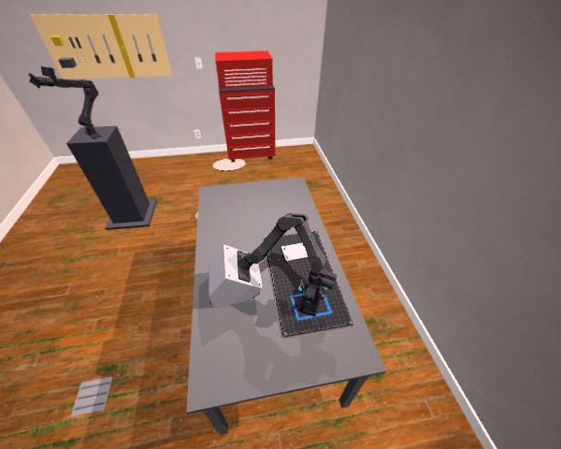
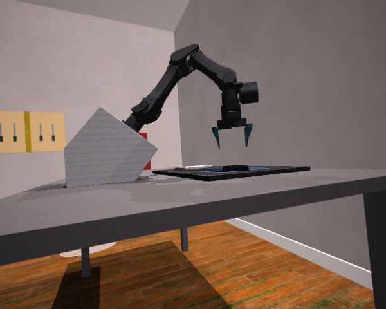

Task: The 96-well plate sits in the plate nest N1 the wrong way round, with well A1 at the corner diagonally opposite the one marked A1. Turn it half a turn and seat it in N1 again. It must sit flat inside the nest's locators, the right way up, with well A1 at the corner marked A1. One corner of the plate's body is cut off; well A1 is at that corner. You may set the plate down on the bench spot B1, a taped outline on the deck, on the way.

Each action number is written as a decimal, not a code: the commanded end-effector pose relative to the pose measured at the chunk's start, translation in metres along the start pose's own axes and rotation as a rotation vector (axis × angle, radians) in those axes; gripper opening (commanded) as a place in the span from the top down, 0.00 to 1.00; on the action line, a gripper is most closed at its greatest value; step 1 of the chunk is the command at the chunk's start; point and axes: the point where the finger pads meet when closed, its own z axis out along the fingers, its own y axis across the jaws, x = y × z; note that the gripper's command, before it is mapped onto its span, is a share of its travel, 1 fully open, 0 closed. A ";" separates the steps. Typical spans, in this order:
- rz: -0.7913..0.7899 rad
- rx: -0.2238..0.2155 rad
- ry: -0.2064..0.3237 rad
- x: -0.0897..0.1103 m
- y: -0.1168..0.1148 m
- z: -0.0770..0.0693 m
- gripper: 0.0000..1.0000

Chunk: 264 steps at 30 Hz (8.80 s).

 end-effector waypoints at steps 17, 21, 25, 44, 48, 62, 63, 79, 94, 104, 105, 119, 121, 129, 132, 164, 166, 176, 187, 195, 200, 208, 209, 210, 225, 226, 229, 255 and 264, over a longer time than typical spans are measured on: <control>0.002 -0.015 -0.007 -0.002 0.003 -0.004 0.00; 0.002 -0.015 -0.007 -0.002 0.003 -0.004 0.00; 0.002 -0.015 -0.007 -0.002 0.003 -0.001 0.00; 0.002 -0.015 -0.007 -0.002 0.004 0.027 0.00; 0.002 -0.015 -0.007 -0.002 0.004 0.034 0.00; 0.002 -0.015 -0.007 -0.003 0.004 0.054 0.00; 0.002 -0.015 -0.007 -0.003 0.004 0.056 0.00; 0.002 -0.015 -0.006 -0.003 0.004 0.076 0.00; 0.002 -0.015 -0.006 -0.003 0.004 0.076 0.00; 0.002 -0.015 -0.006 -0.003 0.004 0.076 1.00; 0.002 -0.015 -0.006 -0.003 0.004 0.076 1.00; 0.002 -0.015 -0.006 -0.003 0.004 0.076 1.00; 0.002 -0.015 -0.006 -0.003 0.004 0.076 1.00; 0.002 -0.015 -0.006 -0.003 0.004 0.076 1.00; 0.002 -0.015 -0.006 -0.003 0.004 0.073 1.00; 0.002 -0.015 -0.007 -0.002 0.004 0.026 1.00; 0.002 -0.015 -0.007 -0.002 0.004 0.023 1.00; 0.002 -0.015 -0.007 -0.002 0.004 0.006 1.00; 0.002 -0.015 -0.007 -0.002 0.003 -0.004 1.00; 0.002 -0.015 -0.007 -0.002 0.003 -0.004 1.00; 0.002 -0.015 -0.007 -0.002 0.003 -0.004 1.00; 0.002 -0.015 -0.007 -0.002 0.003 -0.004 1.00; 0.002 -0.015 -0.007 -0.002 0.003 -0.004 1.00; 0.002 -0.015 -0.007 -0.002 0.003 -0.004 1.00; 0.002 -0.015 -0.007 -0.002 0.003 -0.004 1.00; 0.002 -0.015 -0.007 -0.002 0.003 -0.004 1.00; 0.002 -0.015 -0.007 -0.002 0.003 -0.004 1.00; -0.298 -0.013 -0.008 0.024 -0.012 -0.005 1.00; -0.531 -0.013 -0.009 0.044 -0.023 -0.005 1.00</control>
